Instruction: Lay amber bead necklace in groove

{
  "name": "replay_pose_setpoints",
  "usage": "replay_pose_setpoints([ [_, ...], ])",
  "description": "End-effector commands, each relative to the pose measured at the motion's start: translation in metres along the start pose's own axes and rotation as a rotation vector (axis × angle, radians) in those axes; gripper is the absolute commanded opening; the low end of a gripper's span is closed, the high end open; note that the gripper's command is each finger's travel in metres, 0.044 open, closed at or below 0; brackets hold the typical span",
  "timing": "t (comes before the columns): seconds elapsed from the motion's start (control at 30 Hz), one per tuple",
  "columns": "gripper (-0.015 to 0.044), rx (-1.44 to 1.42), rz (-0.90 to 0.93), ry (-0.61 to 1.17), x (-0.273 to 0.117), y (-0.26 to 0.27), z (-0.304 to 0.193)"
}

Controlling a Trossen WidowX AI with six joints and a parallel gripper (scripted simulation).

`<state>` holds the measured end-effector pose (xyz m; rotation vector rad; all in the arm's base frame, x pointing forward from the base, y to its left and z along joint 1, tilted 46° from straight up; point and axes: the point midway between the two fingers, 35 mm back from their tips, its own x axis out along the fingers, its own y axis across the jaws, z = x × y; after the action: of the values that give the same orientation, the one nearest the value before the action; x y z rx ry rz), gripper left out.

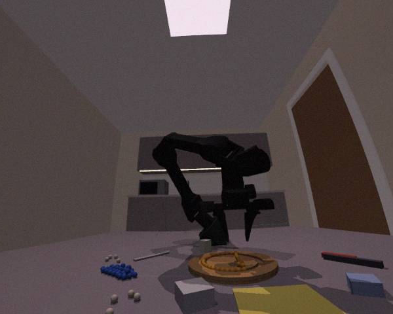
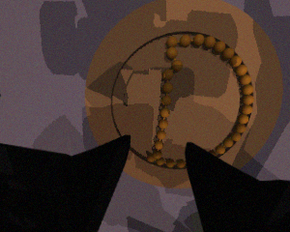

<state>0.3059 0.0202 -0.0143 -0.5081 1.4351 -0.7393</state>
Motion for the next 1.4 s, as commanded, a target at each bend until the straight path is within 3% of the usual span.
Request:
replay_pose_setpoints([
  [0.0, 0.0120, 0.051, 0.000, 0.004, -0.003, -0.003, -0.019],
  [1.23, 0.0120, 0.051, -0.002, 0.004, 0.038, -0.004, -0.019],
  [1.37, 0.0015, 0.060, 0.003, 0.004, 0.035, -0.003, -0.018],
])
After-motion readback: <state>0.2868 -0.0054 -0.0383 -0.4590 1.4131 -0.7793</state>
